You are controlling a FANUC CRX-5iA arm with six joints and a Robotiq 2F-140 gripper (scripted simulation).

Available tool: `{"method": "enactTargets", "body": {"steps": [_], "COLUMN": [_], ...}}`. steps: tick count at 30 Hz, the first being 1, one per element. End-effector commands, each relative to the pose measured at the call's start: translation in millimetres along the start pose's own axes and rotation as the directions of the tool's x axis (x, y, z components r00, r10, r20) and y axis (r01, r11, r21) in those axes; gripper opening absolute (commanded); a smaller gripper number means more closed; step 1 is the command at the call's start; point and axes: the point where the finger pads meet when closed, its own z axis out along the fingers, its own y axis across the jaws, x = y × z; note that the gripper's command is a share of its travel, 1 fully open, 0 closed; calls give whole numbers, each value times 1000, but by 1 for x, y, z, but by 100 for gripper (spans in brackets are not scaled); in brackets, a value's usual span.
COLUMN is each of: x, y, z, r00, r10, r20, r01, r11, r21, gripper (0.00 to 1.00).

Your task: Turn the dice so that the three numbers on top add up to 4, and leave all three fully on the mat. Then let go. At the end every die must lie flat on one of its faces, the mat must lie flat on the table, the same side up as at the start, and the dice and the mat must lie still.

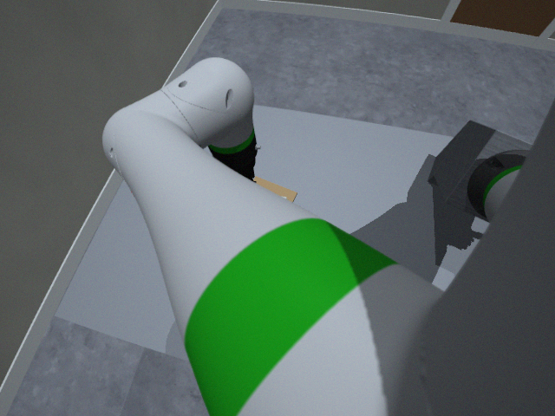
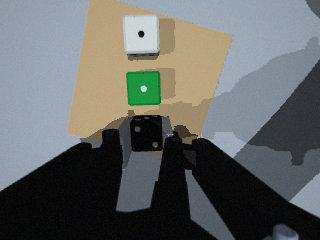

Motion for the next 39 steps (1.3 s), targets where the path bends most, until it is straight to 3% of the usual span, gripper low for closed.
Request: {"method": "enactTargets", "body": {"steps": [1, 35, 39], "x": [0, 0, 0], "y": [0, 0, 0], "z": [0, 0, 0], "r00": [1000, 1000, 1000], "r10": [0, 0, 0], "r20": [0, 0, 0], "r01": [0, 0, 0], "r11": [1000, 1000, 1000], "r21": [0, 0, 0], "gripper": [16, 16, 21]}}
